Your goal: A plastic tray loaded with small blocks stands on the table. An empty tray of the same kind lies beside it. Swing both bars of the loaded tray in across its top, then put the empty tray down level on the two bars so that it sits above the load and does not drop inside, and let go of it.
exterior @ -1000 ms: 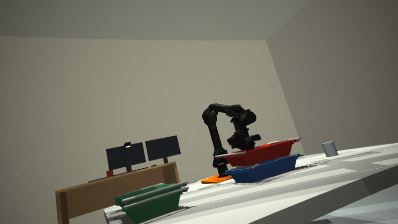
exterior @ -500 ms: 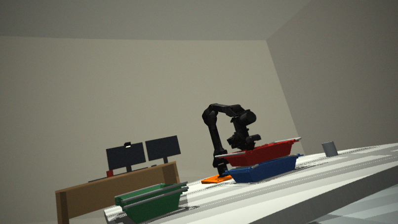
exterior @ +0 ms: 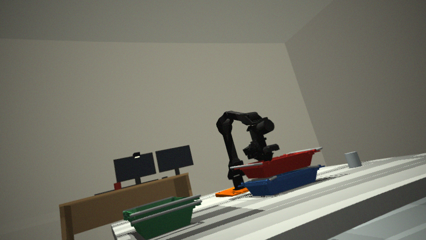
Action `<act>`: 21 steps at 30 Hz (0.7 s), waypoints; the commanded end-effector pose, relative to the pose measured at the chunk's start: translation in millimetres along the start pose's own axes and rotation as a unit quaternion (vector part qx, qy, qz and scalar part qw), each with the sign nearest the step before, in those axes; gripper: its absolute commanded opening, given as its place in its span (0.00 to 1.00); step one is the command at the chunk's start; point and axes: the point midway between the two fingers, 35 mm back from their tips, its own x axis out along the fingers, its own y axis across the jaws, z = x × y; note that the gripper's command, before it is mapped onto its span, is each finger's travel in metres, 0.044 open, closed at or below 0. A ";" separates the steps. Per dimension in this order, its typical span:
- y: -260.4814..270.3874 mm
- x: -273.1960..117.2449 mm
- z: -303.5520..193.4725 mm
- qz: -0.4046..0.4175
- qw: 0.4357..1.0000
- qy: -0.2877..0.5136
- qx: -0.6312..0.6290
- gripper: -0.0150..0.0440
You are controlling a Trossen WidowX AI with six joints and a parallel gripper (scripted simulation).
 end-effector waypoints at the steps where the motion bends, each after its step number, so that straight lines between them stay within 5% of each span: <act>1: -7.1 4.3 0.4 -0.015 1.000 0.000 -0.001 0.25; 18: -7.1 4.3 0.4 -0.015 1.000 0.000 -0.001 0.25; 21: -7.1 4.3 0.4 -0.015 1.000 0.000 -0.001 0.33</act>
